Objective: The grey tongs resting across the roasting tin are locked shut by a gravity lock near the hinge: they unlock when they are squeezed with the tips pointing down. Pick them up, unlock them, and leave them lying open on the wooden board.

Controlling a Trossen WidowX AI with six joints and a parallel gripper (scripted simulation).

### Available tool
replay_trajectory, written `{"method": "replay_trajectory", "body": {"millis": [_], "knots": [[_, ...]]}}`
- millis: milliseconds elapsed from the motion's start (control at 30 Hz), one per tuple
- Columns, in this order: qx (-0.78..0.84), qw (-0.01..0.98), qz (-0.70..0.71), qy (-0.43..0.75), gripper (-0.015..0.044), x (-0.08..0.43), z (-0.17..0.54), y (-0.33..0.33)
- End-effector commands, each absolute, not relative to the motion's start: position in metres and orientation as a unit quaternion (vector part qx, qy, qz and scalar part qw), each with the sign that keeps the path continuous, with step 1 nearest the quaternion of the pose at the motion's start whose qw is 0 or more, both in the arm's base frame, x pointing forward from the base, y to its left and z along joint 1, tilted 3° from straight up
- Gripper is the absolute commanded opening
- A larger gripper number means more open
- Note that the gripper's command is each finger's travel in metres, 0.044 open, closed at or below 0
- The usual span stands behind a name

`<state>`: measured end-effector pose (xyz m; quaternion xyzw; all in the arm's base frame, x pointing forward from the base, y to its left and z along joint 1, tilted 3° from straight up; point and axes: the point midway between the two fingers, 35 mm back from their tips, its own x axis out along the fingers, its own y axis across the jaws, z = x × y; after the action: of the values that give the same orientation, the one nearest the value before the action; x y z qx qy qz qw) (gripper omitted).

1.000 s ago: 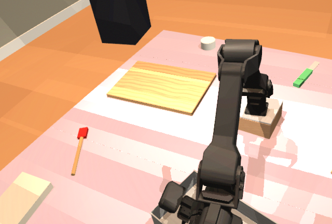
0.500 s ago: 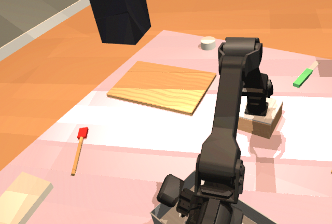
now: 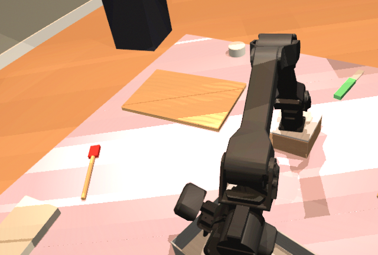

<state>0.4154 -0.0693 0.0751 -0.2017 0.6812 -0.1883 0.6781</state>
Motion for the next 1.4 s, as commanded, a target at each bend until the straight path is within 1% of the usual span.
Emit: {"method": "replay_trajectory", "body": {"millis": [0,567,1000,1367], "knots": [[-0.179,0.685,-0.185,0.682,-0.015,0.416,0.078,-0.07],[0.066,0.705,-0.105,0.699,-0.015,0.415,0.077,-0.072],[0.065,0.702,-0.106,0.702,-0.015,0.413,0.073,-0.075],[0.112,0.695,-0.157,0.692,-0.015,0.393,0.079,-0.139]]}}
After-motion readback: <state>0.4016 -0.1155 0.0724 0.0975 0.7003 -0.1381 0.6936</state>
